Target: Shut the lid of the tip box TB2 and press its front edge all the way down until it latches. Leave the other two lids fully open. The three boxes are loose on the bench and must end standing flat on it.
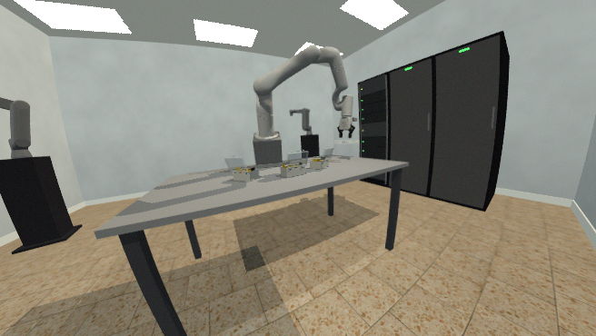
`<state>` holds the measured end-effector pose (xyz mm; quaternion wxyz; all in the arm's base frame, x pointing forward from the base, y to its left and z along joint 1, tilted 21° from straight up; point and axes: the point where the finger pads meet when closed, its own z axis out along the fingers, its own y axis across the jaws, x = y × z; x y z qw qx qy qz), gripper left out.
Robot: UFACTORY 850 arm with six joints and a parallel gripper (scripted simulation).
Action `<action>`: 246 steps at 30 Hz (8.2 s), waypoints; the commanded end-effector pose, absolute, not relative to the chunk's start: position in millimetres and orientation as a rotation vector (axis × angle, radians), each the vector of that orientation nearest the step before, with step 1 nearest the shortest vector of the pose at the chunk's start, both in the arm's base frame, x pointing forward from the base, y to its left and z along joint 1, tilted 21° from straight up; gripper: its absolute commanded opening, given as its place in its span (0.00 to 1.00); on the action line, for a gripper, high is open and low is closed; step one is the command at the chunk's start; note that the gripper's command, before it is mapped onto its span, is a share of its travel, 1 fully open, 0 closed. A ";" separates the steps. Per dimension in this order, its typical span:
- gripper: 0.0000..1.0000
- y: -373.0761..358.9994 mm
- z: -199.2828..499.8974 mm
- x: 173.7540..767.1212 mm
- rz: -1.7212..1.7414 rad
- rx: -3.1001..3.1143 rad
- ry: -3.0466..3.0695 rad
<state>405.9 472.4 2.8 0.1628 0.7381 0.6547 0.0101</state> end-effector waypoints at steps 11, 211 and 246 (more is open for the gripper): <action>1.00 436.3 28.5 447.1 0.011 2.284 1.683; 1.00 -180.1 185.9 440.6 0.237 2.347 -1.157; 1.00 -214.6 146.6 343.5 0.670 1.982 -1.735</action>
